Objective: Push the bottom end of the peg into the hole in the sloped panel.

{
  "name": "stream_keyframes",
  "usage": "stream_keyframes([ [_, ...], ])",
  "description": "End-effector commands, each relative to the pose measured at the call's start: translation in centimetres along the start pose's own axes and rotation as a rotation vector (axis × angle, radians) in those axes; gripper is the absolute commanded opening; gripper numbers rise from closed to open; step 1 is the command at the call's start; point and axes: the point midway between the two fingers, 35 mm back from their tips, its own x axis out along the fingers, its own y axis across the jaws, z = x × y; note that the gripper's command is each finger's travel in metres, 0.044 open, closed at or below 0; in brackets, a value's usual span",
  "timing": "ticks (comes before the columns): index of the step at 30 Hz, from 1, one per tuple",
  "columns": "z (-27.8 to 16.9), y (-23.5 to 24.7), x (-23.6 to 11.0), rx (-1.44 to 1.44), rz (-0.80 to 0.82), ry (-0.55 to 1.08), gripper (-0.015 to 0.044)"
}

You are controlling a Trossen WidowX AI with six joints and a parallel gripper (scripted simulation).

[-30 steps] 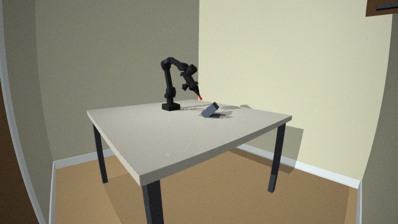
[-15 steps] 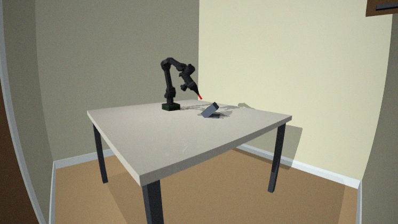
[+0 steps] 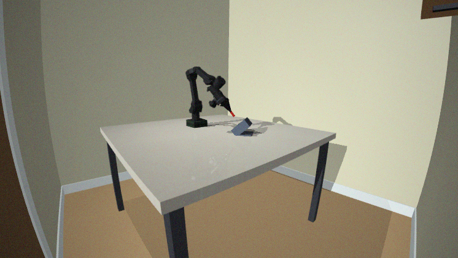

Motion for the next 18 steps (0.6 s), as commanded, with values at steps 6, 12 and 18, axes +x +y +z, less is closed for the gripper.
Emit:
stream_keyframes([
  [6,0.3,0.2,1.4,0.068,0.003,0.02,0.0],
  [12,0.4,0.4,2.2,0.105,0.01,0.035,0.0],
  [18,0.4,0.4,2.5,0.121,0.014,0.042,0.0],
])
